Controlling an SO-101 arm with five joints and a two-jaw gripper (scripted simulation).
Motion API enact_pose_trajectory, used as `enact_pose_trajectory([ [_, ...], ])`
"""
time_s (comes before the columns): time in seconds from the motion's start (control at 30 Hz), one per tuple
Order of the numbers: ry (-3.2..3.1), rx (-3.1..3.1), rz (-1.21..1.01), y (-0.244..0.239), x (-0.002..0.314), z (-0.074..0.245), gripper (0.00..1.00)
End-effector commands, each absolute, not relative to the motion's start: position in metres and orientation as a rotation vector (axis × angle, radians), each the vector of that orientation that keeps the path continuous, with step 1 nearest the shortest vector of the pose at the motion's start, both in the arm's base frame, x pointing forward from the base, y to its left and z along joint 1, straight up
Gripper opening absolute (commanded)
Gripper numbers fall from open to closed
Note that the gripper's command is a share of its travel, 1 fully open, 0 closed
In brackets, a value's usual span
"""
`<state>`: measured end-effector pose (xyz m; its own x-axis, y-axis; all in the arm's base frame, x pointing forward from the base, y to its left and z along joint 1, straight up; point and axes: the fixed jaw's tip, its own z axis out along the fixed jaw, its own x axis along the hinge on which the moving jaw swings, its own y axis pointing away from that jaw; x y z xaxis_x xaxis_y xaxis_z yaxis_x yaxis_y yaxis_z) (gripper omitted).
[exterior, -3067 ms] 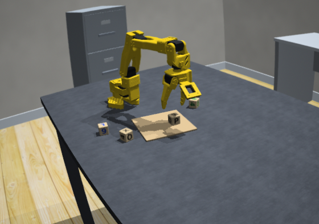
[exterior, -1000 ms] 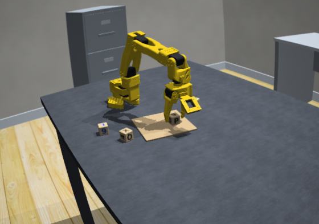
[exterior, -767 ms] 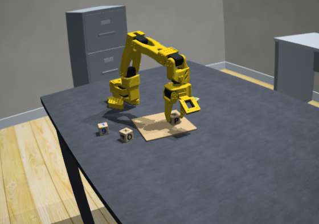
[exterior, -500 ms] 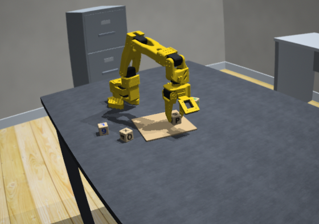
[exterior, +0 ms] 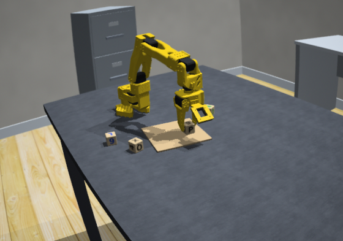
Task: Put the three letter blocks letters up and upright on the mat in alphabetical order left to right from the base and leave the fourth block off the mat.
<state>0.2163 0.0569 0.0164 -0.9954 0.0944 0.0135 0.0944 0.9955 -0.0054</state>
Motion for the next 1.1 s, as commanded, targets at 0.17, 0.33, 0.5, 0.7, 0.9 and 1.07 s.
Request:
enact_pose_trajectory([
  [0.17, -3.224, -0.154, -0.038, 0.058, 0.229, 0.035, 0.09],
  [0.33, -3.224, -0.154, -0.038, 0.058, 0.229, 0.035, 0.02],
  [0.5, -3.224, -0.154, -0.038, 0.058, 0.229, 0.035, 0.00],
  [0.7, -3.224, -0.154, -0.038, 0.058, 0.229, 0.036, 0.00],
  [0.9, -3.224, -0.154, -0.038, 0.059, 0.229, 0.048, 0.00],
  [1.07, -3.224, -0.154, -0.039, 0.059, 0.229, 0.060, 0.00],
])
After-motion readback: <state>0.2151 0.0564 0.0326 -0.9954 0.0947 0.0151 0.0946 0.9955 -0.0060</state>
